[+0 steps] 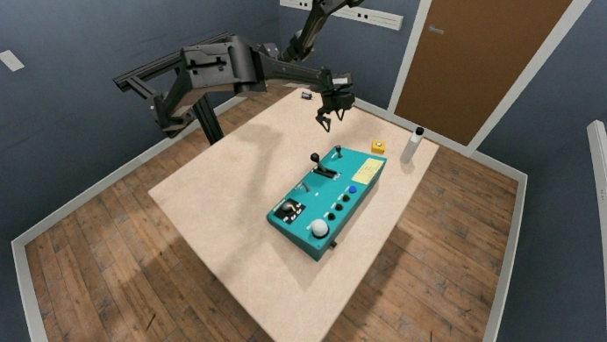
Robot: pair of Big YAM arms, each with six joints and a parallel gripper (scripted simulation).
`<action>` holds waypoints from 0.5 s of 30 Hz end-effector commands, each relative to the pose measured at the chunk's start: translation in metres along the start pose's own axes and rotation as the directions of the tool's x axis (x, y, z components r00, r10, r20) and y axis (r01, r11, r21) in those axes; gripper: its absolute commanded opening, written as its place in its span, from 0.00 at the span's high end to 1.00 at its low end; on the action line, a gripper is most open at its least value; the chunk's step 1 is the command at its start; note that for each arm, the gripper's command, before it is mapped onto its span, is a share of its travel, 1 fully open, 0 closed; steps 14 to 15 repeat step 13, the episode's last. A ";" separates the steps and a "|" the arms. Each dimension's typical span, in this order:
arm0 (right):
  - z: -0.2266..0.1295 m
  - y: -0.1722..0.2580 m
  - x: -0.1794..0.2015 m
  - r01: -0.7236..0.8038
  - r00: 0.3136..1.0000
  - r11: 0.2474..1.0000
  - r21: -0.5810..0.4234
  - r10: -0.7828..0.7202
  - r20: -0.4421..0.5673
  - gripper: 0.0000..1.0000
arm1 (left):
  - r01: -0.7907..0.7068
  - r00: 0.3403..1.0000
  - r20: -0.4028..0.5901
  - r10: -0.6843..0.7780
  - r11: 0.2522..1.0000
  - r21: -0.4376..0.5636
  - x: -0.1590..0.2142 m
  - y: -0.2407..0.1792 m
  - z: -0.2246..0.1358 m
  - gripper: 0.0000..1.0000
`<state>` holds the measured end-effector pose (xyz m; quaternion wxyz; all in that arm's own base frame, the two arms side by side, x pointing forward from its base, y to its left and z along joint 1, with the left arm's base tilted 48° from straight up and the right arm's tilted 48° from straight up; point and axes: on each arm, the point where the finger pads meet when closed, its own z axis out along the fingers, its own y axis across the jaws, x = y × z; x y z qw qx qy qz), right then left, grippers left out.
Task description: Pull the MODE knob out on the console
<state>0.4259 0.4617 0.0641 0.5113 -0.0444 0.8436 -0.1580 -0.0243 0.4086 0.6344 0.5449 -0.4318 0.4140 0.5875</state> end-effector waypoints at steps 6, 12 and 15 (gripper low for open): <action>-0.005 -0.004 -0.028 -0.033 0.999 0.999 -0.004 0.033 0.017 0.00 | 0.010 0.999 0.040 -0.009 1.000 -0.022 -0.017 0.009 -0.007 0.00; -0.005 -0.004 -0.028 -0.035 0.999 0.999 -0.005 0.035 0.018 0.00 | 0.010 0.999 0.040 -0.009 1.000 -0.022 -0.017 0.009 -0.007 0.00; -0.005 -0.004 -0.028 -0.035 0.999 0.999 -0.005 0.035 0.018 0.00 | 0.010 0.999 0.040 -0.009 1.000 -0.022 -0.017 0.009 -0.007 0.00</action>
